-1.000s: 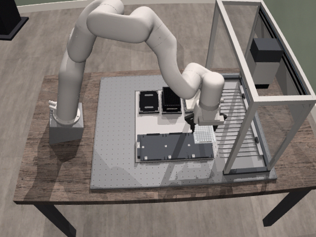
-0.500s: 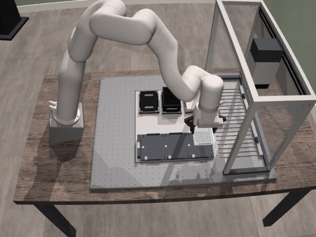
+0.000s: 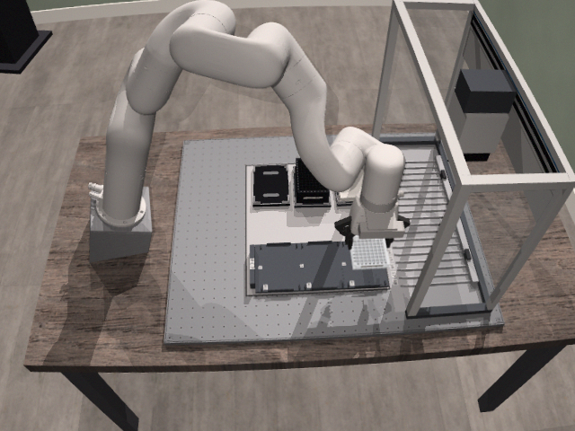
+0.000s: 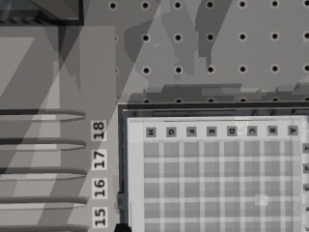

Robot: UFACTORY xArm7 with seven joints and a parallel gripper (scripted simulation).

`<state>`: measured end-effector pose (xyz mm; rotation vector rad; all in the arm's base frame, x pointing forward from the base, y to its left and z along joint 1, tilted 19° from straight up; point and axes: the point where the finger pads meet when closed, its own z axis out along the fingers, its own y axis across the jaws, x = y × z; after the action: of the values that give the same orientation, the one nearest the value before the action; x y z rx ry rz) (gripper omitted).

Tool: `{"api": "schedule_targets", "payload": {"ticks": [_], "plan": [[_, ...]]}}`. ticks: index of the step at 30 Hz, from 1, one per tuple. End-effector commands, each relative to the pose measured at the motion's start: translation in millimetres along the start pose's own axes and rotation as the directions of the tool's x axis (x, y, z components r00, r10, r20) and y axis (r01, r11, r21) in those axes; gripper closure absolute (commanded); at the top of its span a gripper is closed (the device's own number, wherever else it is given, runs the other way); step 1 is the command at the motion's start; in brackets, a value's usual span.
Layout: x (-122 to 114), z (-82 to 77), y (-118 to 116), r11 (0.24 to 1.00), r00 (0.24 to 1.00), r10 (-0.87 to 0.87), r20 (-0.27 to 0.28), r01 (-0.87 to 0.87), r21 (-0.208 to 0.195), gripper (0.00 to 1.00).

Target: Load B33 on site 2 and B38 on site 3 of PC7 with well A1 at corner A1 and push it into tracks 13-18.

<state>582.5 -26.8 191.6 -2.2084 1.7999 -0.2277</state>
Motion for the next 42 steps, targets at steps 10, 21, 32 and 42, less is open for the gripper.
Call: {"api": "schedule_targets", "payload": {"ticks": [10, 21, 32, 42], "plan": [[0.7, 18.7, -1.9, 1.000, 1.000, 0.000, -0.001, 0.000, 0.005, 1.00], [0.7, 33.7, -1.9, 1.000, 1.000, 0.000, -0.001, 0.000, 0.005, 1.00], [0.8, 48.7, -1.9, 1.000, 1.000, 0.000, -0.001, 0.000, 0.005, 1.00], [0.8, 59.1, -2.0, 1.000, 1.000, 0.000, -0.001, 0.000, 0.005, 1.00]]}}
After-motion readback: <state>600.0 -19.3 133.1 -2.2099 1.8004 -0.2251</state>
